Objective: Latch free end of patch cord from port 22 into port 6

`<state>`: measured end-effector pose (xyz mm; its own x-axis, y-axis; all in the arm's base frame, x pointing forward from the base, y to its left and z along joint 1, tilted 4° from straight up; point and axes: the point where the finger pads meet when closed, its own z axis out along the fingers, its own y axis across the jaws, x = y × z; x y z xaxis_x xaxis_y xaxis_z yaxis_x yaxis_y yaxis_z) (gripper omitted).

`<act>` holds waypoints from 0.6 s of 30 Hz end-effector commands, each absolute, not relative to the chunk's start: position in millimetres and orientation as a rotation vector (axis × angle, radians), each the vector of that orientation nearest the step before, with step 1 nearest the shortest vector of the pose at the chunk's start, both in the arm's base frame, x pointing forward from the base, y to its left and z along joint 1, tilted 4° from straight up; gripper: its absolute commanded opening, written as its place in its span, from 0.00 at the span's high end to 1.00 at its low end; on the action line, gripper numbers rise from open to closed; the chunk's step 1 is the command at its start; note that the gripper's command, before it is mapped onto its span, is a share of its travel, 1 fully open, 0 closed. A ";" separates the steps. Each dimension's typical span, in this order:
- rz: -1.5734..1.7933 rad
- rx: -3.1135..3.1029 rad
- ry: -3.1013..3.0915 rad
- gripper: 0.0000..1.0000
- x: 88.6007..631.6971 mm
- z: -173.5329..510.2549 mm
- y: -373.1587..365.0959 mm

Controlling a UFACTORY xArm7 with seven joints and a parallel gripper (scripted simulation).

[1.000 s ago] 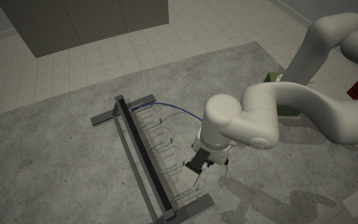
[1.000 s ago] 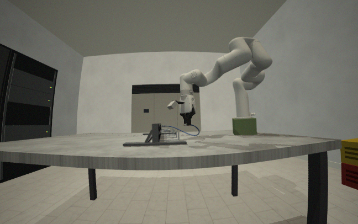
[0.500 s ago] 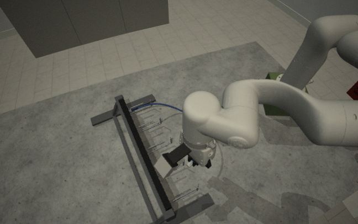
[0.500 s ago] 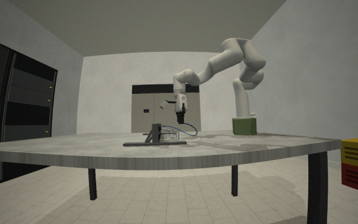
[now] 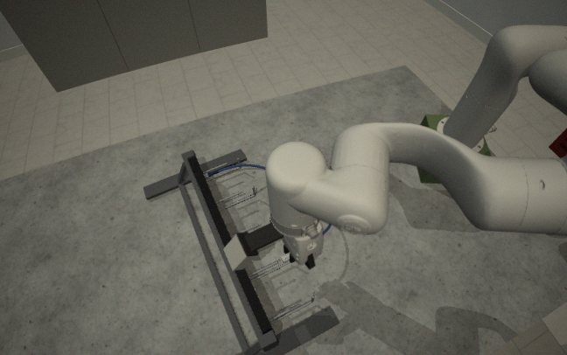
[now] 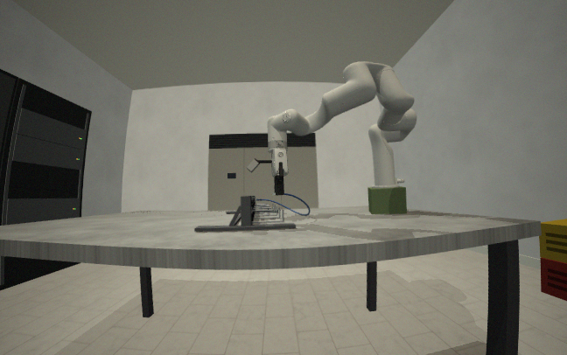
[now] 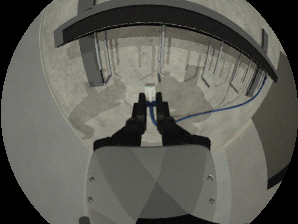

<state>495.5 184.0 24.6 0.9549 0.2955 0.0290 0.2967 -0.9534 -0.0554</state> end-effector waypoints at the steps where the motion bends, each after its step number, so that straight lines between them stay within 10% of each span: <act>1: -0.033 -3.055 -0.407 1.00 501.7 27.8 182.8; 18: -0.032 -3.060 -0.362 1.00 505.7 28.8 181.6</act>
